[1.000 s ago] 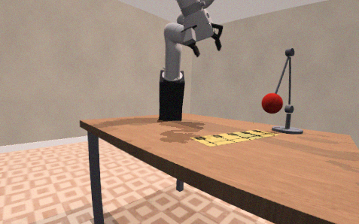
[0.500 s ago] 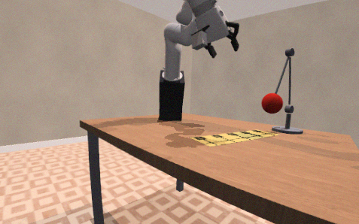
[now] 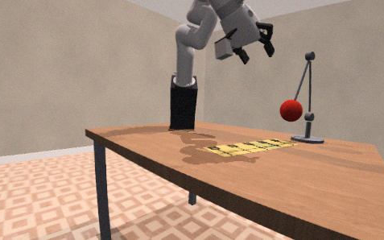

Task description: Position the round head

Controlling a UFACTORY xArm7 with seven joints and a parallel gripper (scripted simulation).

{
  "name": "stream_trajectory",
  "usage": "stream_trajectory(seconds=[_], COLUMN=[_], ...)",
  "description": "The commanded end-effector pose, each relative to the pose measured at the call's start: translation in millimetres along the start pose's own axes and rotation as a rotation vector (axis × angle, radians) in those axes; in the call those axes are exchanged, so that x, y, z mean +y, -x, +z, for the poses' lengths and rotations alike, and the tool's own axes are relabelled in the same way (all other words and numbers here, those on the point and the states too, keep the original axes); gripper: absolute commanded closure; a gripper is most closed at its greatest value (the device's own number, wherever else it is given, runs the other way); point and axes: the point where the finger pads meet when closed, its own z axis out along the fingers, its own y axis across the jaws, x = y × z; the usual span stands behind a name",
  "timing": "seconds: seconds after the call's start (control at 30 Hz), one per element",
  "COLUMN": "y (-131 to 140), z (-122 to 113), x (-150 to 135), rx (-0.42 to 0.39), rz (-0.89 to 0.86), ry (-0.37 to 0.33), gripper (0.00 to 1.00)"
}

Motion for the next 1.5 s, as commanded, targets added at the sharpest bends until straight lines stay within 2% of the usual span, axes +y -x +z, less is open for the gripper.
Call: stream_trajectory(seconds=[0.0, 0.33, 0.4, 0.9, 0.97, 1.47], y=[20.4, 75.0, 75.0, 135.7, 135.7, 203.4], z=[21.5, 65.9, 65.9, 125.6, 125.6, 185.0], x=[3.2, 24.4, 24.4, 28.6, 28.6, 31.8], rx=[-0.003, -0.005, -0.005, -0.024, -0.024, -0.039], rz=[0.016, 0.045, 0.045, 0.117, 0.117, 0.185], ry=[0.000, -0.013, -0.013, -0.027, -0.027, -0.045], gripper=[0.00, 0.00, 0.00, 0.00, 0.00, 0.00])
